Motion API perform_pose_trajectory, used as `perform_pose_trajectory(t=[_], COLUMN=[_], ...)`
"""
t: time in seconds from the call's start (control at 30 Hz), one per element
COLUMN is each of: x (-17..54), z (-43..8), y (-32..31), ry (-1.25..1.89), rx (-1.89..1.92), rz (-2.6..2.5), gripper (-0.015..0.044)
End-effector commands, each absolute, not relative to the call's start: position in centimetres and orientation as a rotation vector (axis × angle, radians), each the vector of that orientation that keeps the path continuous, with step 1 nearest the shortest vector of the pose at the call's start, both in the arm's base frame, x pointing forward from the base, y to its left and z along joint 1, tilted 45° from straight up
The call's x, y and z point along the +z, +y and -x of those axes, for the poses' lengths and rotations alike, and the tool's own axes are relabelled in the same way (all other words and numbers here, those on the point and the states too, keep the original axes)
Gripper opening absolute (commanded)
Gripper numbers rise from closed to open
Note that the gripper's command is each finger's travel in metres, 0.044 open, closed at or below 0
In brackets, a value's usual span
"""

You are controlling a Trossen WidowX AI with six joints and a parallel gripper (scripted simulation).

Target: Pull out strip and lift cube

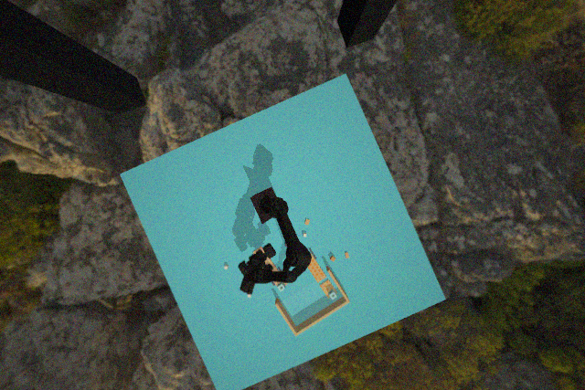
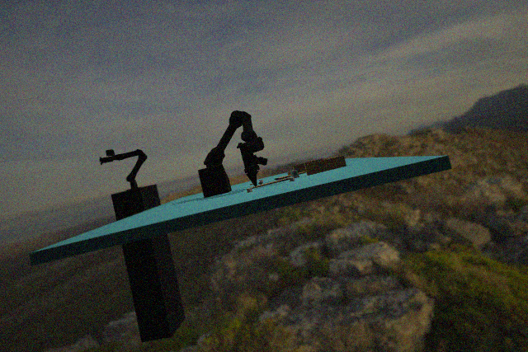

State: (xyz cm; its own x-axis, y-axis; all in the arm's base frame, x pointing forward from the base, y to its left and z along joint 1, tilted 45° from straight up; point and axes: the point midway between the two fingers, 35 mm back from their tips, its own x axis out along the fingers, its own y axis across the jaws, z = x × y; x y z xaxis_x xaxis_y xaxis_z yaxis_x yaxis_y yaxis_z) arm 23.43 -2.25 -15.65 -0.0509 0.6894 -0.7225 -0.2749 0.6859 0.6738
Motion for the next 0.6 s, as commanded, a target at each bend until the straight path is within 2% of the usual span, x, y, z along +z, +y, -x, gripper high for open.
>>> perform_pose_trajectory(t=[0.0, 0.57], x=[-15.77, -15.5], z=[-22.54, -23.45], y=[-1.84, -2.41], ry=[1.442, 1.42], rx=[0.823, 0.813], rz=[-0.377, -0.372], gripper=[0.0, 0.0])
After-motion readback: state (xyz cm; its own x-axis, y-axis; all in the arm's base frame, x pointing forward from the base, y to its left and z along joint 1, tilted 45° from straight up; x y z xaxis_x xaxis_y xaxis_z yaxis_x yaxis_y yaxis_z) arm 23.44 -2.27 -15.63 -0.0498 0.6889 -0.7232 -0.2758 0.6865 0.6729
